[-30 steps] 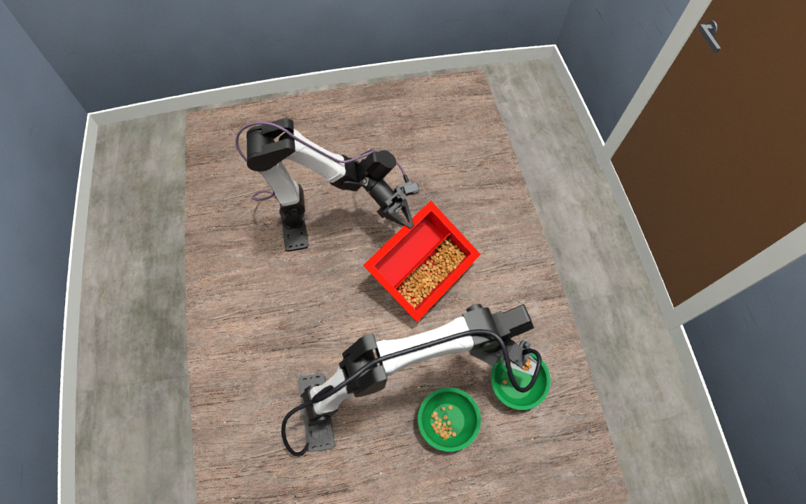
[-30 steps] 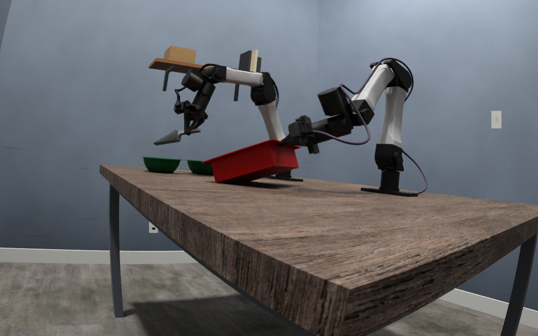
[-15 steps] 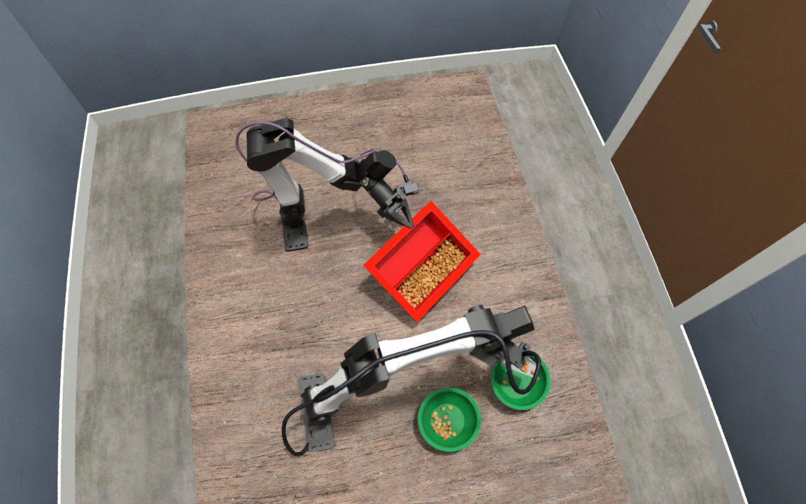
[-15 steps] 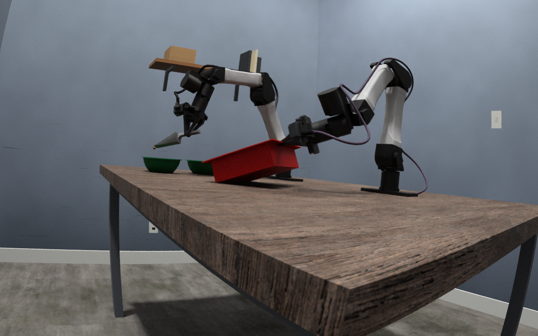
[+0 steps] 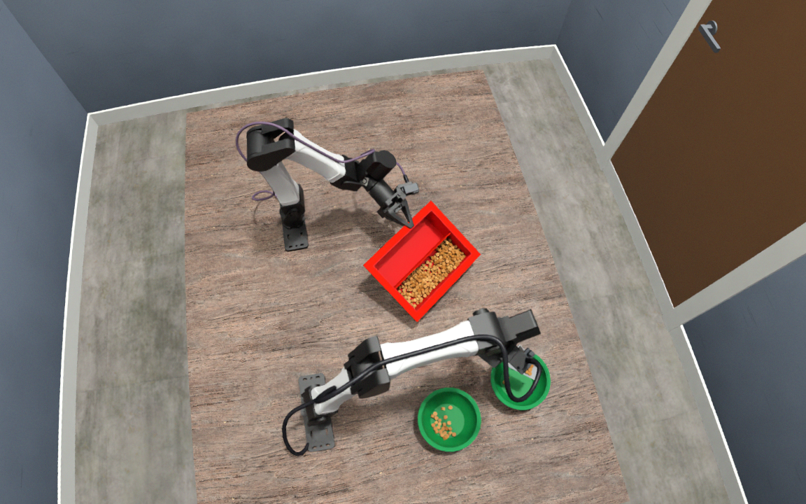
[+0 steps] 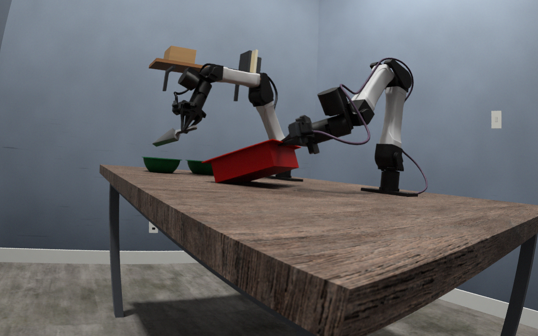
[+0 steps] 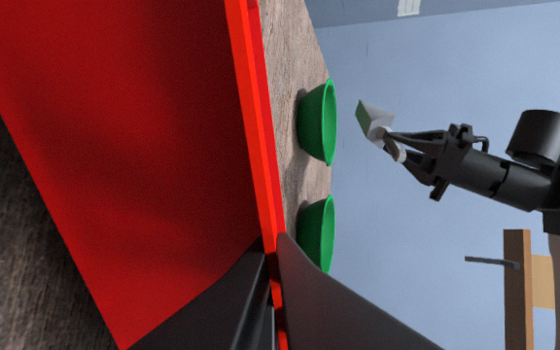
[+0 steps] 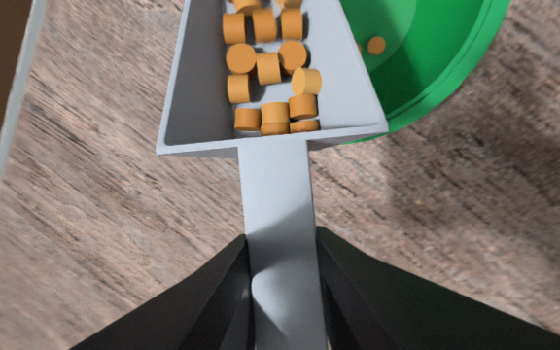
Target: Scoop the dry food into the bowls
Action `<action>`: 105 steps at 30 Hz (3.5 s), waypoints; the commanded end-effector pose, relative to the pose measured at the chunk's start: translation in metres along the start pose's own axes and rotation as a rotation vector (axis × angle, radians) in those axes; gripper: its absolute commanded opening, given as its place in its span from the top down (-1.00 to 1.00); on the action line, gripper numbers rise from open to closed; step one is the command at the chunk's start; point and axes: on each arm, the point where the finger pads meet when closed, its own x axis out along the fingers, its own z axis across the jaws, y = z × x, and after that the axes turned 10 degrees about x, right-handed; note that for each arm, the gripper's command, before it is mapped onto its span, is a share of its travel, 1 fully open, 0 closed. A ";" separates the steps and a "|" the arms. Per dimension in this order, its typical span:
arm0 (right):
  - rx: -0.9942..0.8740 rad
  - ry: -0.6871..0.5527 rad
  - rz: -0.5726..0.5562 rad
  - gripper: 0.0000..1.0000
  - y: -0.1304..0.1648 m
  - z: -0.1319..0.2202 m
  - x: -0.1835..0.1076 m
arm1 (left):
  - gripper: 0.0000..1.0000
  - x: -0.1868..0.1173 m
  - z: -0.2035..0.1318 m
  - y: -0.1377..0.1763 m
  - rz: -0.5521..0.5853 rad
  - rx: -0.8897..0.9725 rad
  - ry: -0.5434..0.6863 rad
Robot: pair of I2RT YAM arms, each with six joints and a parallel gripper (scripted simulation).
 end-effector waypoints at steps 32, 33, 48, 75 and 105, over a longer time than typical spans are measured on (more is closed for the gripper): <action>0.263 -0.155 0.057 1.00 -0.007 0.040 -0.027 | 1.00 -0.004 -0.033 -0.014 -0.028 0.116 0.071; 0.264 -0.155 0.055 1.00 -0.007 0.040 -0.027 | 1.00 -0.004 -0.033 -0.014 -0.028 0.116 0.071; 0.290 -0.235 0.152 1.00 -0.017 0.024 -0.045 | 1.00 -0.004 -0.033 -0.014 -0.028 0.116 0.071; 0.311 -0.345 0.228 1.00 -0.026 0.029 -0.063 | 1.00 -0.004 -0.033 -0.014 -0.028 0.116 0.071; 0.076 -0.078 0.006 1.00 0.004 0.015 -0.026 | 1.00 -0.004 -0.033 -0.014 -0.028 0.116 0.071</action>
